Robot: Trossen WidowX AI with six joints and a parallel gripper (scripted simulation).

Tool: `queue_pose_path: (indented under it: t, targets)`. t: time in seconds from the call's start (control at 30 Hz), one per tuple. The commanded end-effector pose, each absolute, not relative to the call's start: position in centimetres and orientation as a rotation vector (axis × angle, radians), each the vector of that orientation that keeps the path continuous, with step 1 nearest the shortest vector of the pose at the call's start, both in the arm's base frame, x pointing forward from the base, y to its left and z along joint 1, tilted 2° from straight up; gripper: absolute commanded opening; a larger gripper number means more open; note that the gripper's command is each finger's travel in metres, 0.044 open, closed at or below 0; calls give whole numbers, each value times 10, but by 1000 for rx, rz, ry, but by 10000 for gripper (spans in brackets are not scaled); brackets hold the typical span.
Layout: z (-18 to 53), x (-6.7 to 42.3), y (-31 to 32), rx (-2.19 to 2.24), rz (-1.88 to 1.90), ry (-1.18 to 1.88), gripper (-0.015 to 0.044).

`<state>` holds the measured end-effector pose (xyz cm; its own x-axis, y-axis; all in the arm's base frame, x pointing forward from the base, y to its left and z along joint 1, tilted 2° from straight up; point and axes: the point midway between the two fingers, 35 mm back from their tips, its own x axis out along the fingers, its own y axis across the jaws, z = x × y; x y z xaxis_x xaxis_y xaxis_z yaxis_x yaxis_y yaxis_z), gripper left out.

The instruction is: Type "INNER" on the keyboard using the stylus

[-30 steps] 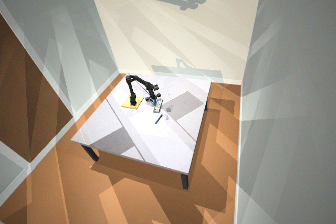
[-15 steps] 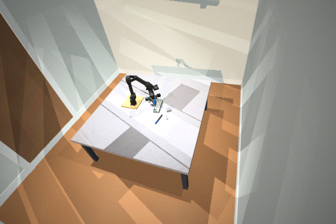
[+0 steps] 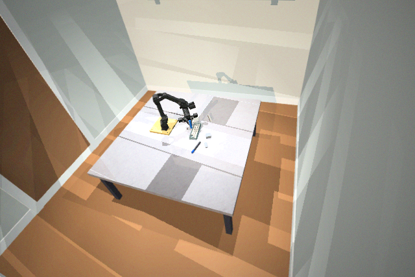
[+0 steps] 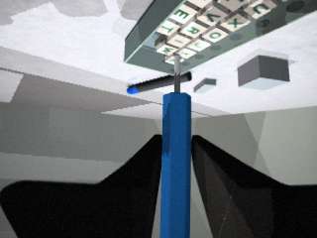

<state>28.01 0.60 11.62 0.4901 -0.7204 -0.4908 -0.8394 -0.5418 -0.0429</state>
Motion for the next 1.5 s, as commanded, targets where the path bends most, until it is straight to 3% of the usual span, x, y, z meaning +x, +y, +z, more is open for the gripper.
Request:
queue_pose_path:
  t: [0.0, 0.17, 0.27, 1.4, 1.47]
  targets:
    - [119, 281, 6, -2460, 608, 1321, 81]
    - [117, 280, 6, -2461, 614, 1322, 64]
    - [118, 284, 4, -2461, 613, 1322, 0]
    - [103, 301, -3, -2461, 606, 1321, 0]
    - [102, 301, -2, -2461, 606, 1321, 52]
